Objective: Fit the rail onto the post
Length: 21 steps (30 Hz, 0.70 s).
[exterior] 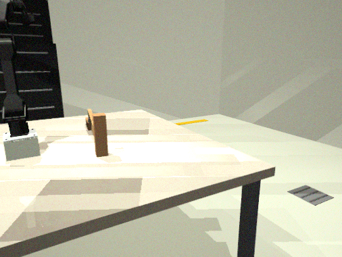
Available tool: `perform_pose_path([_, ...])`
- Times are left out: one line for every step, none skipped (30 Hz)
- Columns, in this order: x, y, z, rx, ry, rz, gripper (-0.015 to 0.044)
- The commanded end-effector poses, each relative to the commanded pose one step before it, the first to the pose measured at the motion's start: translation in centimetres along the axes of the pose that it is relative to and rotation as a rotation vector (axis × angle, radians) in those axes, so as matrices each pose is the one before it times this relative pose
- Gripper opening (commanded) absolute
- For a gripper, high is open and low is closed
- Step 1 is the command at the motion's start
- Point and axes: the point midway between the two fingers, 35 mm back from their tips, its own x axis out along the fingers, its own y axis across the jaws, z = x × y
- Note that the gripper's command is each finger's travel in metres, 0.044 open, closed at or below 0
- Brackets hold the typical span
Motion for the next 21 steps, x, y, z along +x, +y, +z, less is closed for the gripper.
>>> perform_pose_path([0.056, 0.108, -0.051, -0.0004, 0.00106, 0.00269, 0.0426])
perform_pose_path([0.166, 0.323, -0.154, -0.0011, 0.00319, 0.00807, 0.044])
perform_pose_path([0.275, 0.54, -0.261, -0.0018, 0.00536, 0.0135, 0.044])
perform_pose_path([0.384, 0.757, -0.374, -0.0022, 0.00758, 0.01898, 0.044])
perform_pose_path([0.493, 0.975, -0.494, -0.0024, 0.00988, 0.02453, 0.044])
perform_pose_path([0.598, 1.187, -0.62, -0.0022, 0.0122, 0.03002, 0.044])
perform_pose_path([0.666, 1.319, -0.712, -0.0016, 0.01379, 0.03358, 0.044])
perform_pose_path([0.672, 1.324, -0.74, -0.0006, 0.01408, 0.03395, 0.044])
perform_pose_path([0.675, 1.323, -0.763, 0.0004, 0.01429, 0.03417, 0.044])
perform_pose_path([0.678, 1.321, -0.786, 0.0013, 0.01449, 0.03436, 0.044])
perform_pose_path([0.717, 1.348, -0.843, -0.0008, 0.01414, 0.03479, 0.044])
perform_pose_path([0.72, 1.354, -0.867, 0.0003, 0.01424, 0.03518, 0.044])
perform_pose_path([0.721, 1.354, -0.886, 0.0014, 0.01425, 0.0354, 0.044])
perform_pose_path([0.721, 1.352, -0.905, 0.0025, 0.01424, 0.03561, 0.044])
perform_pose_path([0.721, 1.35, -0.923, 0.0036, 0.01421, 0.03579, 0.044])
perform_pose_path([0.721, 1.348, -0.939, 0.0047, 0.01416, 0.03596, 0.044])
perform_pose_path([0.72, 1.344, -0.956, 0.0058, 0.01409, 0.0361, 0.044])
perform_pose_path([0.719, 1.341, -0.971, 0.0069, 0.014, 0.03623, 0.044])
perform_pose_path([0.718, 1.336, -0.985, 0.008, 0.01388, 0.03633, 0.044])
perform_pose_path([0.716, 1.331, -0.999, 0.0091, 0.01374, 0.03642, 0.044])
perform_pose_path([0.696, 1.329, -1.056, 0.0088, 0.01638, 0.03683, 0.044])
